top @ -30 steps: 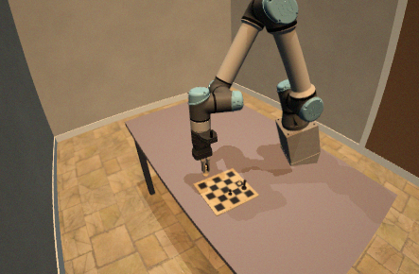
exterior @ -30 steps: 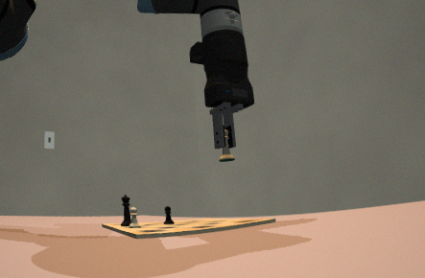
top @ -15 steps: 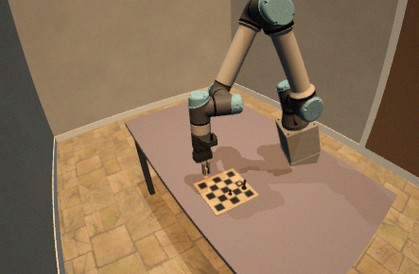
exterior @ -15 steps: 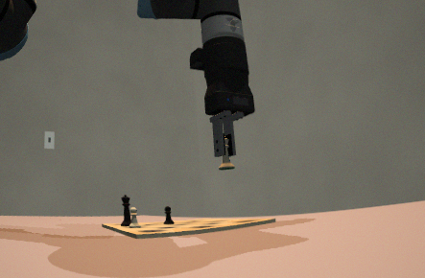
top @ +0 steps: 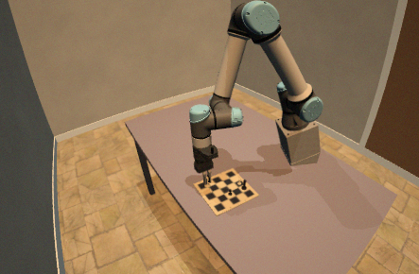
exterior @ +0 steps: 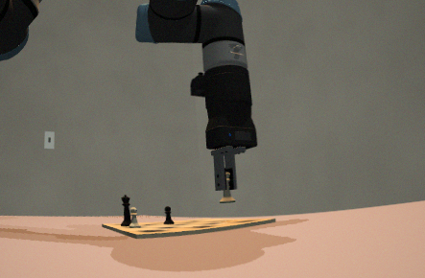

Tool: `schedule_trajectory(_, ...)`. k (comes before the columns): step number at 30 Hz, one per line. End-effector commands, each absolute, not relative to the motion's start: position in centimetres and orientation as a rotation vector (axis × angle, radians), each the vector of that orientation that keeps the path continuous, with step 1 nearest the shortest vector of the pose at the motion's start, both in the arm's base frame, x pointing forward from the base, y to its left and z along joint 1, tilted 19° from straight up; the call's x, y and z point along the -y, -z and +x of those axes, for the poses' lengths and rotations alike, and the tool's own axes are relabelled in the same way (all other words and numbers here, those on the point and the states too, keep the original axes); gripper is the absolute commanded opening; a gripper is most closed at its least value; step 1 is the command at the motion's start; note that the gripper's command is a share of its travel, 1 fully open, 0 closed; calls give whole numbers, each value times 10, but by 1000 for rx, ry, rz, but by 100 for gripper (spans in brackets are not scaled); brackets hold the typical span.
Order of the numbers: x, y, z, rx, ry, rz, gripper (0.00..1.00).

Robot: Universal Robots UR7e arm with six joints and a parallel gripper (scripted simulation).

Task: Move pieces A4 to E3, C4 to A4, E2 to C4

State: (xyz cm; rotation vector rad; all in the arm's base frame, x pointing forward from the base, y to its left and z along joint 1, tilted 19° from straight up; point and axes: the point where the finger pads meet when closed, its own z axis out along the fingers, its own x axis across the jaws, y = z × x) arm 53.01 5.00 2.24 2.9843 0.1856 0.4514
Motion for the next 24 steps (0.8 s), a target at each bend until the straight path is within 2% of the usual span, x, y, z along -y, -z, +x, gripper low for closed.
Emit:
schedule_trajectory(1,-47,-4,543,-185,-473,2978,0)
schedule_trajectory(24,-47,1,543,-185,-471,2979,0)
